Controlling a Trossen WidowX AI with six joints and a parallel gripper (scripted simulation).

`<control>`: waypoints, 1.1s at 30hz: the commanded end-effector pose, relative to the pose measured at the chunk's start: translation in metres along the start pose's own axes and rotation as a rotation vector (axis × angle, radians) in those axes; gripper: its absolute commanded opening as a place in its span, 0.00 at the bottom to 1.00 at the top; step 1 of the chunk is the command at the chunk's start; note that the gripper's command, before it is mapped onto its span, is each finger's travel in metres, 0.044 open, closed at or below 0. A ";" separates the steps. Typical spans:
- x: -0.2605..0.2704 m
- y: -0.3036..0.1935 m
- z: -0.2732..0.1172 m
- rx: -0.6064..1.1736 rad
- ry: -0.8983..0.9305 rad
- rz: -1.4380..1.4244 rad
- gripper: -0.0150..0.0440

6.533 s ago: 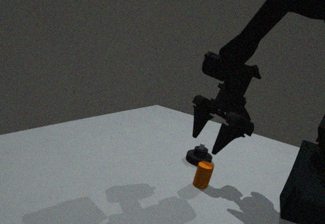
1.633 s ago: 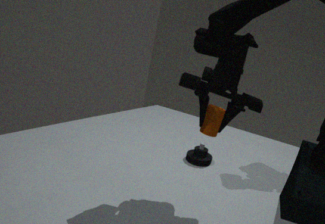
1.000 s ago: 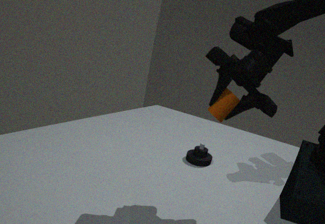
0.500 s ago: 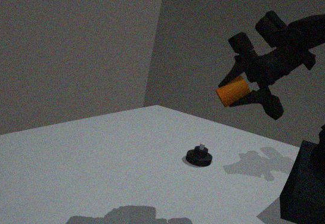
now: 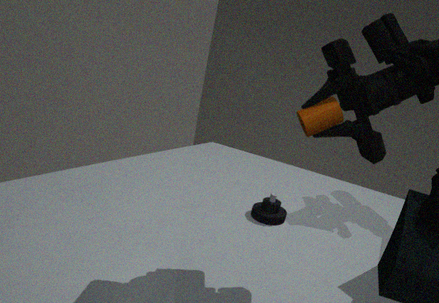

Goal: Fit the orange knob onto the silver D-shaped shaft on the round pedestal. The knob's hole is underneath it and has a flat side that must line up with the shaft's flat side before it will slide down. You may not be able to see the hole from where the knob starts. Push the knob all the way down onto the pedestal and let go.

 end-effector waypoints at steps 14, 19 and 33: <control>-0.006 0.004 -0.007 -0.001 0.062 -0.001 0.25; -0.006 0.004 -0.007 -0.001 0.062 -0.001 0.25; -0.006 0.004 -0.007 -0.001 0.062 -0.001 0.25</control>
Point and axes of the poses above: the point midway between the two fingers, 35 mm back from their tips, its own z axis out along the fingers, its own x axis across the jaws, y = z × x, the point moved 6 cm from there along -z, back along the fingers, and after that the axes turned 2 degrees about z, right-handed, at the moved point
